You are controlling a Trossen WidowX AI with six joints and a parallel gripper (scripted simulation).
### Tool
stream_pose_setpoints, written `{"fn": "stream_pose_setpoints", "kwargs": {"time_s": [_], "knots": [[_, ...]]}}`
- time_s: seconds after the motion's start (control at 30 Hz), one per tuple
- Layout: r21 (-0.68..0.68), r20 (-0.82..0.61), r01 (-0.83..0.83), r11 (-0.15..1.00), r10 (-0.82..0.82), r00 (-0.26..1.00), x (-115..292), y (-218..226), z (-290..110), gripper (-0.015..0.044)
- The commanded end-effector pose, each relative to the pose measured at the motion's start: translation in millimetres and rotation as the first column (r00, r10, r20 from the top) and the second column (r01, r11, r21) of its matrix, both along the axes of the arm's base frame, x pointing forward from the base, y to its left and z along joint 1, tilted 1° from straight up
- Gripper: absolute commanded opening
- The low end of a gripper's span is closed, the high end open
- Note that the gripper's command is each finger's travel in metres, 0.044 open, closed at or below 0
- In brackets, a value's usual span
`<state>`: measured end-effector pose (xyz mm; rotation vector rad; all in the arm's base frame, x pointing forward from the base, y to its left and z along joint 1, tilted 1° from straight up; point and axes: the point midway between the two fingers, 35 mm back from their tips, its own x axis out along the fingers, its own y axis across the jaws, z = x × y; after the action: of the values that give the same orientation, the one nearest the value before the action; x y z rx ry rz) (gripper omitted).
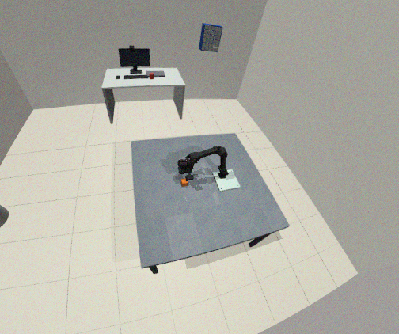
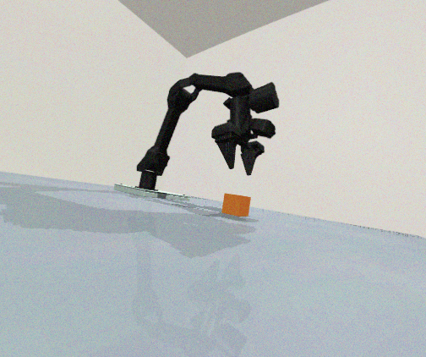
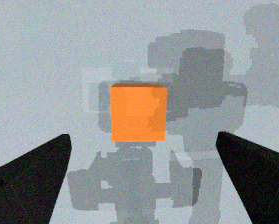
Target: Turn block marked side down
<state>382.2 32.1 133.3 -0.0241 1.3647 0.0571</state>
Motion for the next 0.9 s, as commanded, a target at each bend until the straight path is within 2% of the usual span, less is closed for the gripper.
{"fn": "stream_pose_setpoints", "kwargs": {"time_s": [0.0,0.2,0.37,0.87], "knots": [[-0.002,-0.126,-0.006,1.000,0.006,0.992,5.4,0.3,5.0,0.0440],[-0.004,-0.171,-0.007,1.000,0.006,0.985,5.5,-1.3,6.7,0.0440],[-0.004,-0.171,-0.007,1.000,0.006,0.985,6.7,-0.5,-26.4,0.0440],[-0.003,-0.171,-0.007,1.000,0.006,0.985,7.4,0.5,-44.3,0.0440]]}}
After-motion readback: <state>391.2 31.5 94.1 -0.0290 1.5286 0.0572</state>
